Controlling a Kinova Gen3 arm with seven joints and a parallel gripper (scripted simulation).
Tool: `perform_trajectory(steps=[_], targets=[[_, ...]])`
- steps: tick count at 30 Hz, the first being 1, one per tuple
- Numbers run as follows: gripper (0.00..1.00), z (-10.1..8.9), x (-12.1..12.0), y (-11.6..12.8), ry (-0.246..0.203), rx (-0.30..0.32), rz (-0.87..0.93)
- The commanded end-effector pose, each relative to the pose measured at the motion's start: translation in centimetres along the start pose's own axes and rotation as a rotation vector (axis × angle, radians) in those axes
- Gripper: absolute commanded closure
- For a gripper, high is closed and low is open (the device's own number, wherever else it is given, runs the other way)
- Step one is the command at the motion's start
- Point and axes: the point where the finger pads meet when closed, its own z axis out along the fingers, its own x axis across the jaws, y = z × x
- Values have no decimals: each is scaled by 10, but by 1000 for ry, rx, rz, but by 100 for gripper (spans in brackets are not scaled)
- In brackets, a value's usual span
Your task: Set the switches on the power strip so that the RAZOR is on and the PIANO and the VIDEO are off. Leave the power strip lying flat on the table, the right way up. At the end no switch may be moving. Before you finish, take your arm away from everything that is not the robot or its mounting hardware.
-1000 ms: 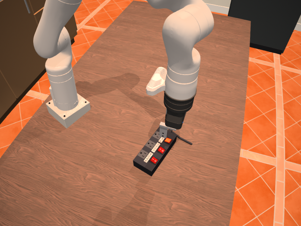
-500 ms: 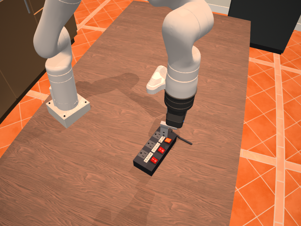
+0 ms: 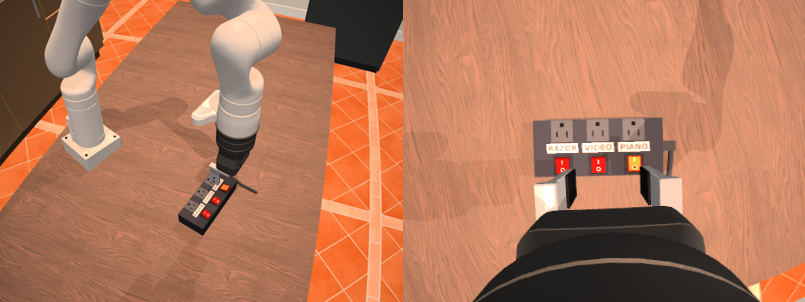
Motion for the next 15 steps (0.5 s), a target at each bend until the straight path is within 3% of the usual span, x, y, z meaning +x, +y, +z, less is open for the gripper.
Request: perform_trajectory(steps=[1, 8, 10, 15], targets=[[0, 5, -3, -3, -1, 8, 74], [0, 19, -9, -9, 5, 17, 389], [0, 19, -9, -9, 5, 17, 389], [0, 29, -16, -12, 6, 21, 653]])
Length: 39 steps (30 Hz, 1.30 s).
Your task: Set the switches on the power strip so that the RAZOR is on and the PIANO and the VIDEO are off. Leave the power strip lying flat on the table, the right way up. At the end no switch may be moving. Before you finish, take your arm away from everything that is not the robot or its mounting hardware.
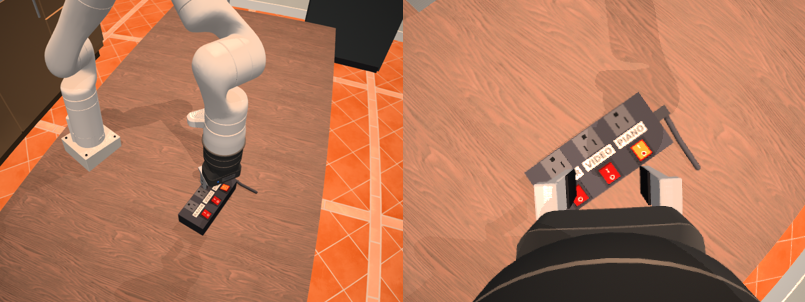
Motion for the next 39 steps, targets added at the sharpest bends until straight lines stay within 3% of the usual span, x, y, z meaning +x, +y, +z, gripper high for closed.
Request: perform_trajectory(steps=[1, 10, 12, 20, 27, 36, 37, 39], targets=[[0, 8, -7, -1, -11, 5, 115], [0, 23, -21, 9, -10, -6, 573], [0, 23, -21, 9, -10, -6, 573], [0, 30, -32, 18, -7, -23, 861], [0, 33, -38, 23, -5, -31, 980], [0, 33, -39, 24, -5, -33, 1001], [100, 33, -39, 24, -5, -33, 1001], [100, 33, -39, 24, -5, -33, 1001]])
